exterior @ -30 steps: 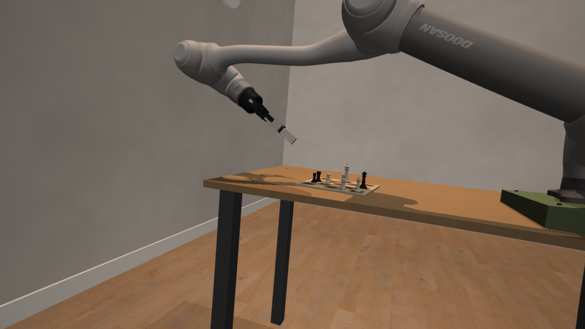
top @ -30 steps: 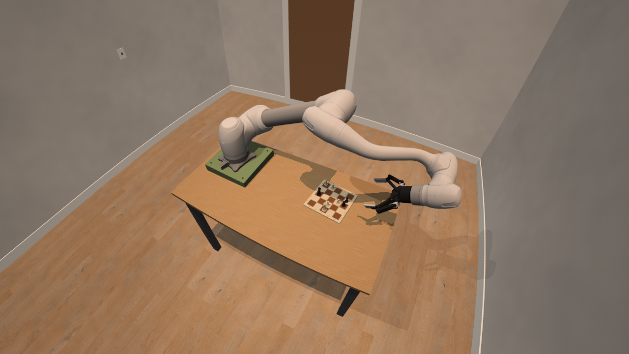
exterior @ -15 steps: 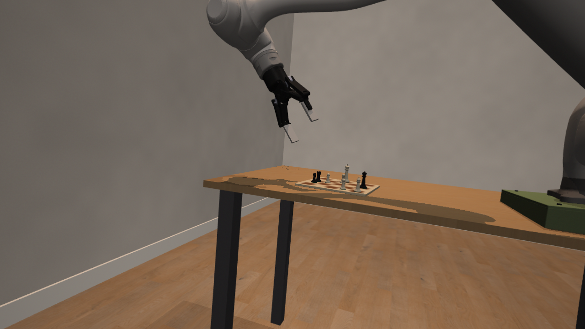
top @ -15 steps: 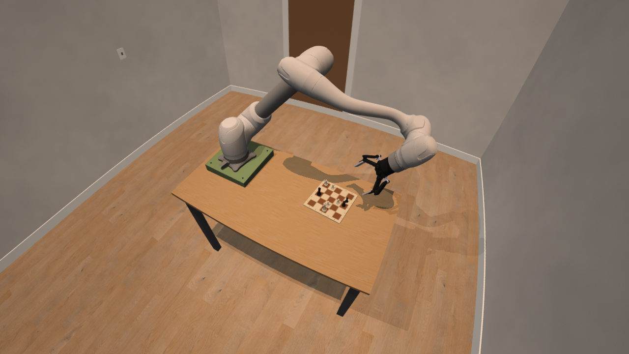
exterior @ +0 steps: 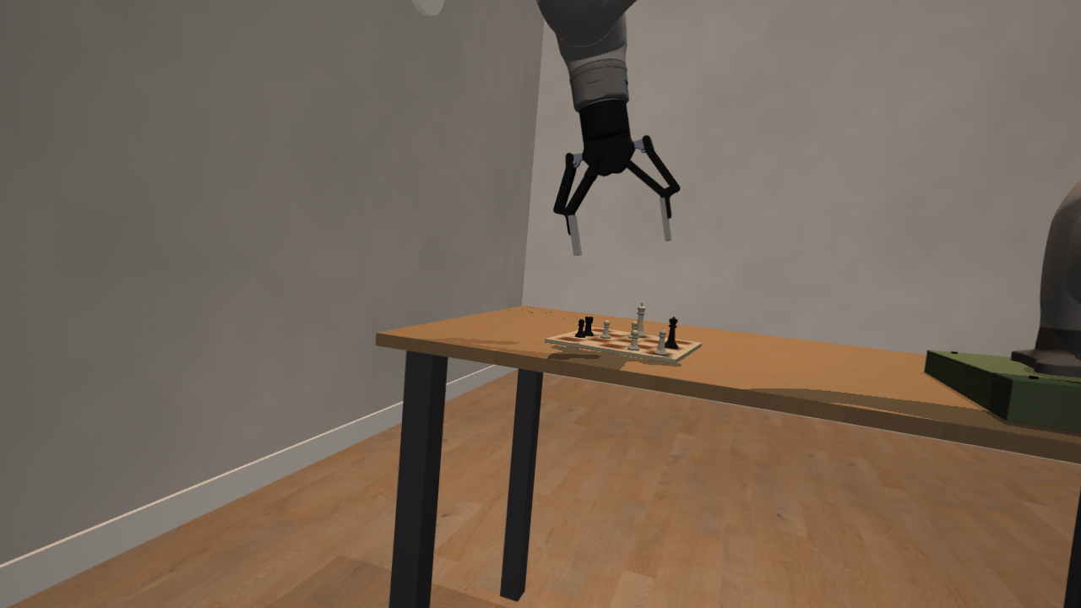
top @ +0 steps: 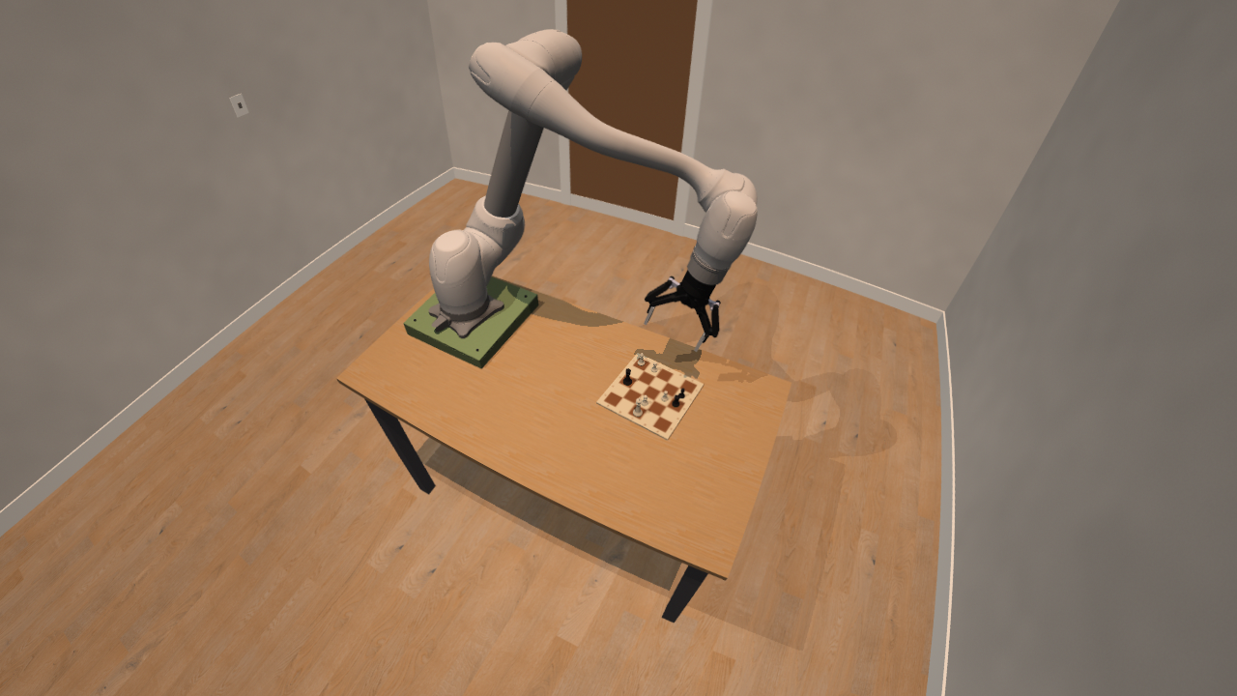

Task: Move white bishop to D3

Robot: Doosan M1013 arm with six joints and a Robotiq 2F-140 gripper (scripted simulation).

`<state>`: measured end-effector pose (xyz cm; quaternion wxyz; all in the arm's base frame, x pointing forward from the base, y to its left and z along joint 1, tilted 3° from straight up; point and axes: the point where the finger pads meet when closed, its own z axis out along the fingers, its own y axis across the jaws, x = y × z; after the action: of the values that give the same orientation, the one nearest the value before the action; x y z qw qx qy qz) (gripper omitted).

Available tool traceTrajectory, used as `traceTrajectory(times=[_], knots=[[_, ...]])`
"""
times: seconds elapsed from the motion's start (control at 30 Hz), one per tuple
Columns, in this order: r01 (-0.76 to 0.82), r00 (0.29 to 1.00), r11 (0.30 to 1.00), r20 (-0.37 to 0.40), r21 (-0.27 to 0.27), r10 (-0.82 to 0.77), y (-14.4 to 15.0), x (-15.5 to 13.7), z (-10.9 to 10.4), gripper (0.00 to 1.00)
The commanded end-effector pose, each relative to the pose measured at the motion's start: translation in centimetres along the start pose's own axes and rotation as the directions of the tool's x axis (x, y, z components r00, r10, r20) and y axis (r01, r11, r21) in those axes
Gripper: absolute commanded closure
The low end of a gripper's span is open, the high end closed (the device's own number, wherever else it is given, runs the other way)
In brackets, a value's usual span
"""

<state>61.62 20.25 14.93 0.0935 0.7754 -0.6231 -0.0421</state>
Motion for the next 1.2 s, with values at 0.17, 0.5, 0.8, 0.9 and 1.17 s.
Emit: traceTrajectory(times=[0.17,0.5,0.8,0.9,1.17], knots=[[0.343,0.939,0.921,-0.063,0.183,-0.337,5.6,-0.8,1.9,0.00],[0.443,0.896,0.869,-0.107,0.221,-0.430,7.4,-1.0,2.6,0.00],[0.443,0.896,0.869,-0.107,0.221,-0.430,7.4,-1.0,2.6,0.00],[0.429,0.903,0.876,-0.103,0.223,-0.416,7.4,-1.0,2.7,0.00],[-0.015,1.000,0.970,0.009,0.242,0.014,7.3,-1.1,3.4,0.00]])
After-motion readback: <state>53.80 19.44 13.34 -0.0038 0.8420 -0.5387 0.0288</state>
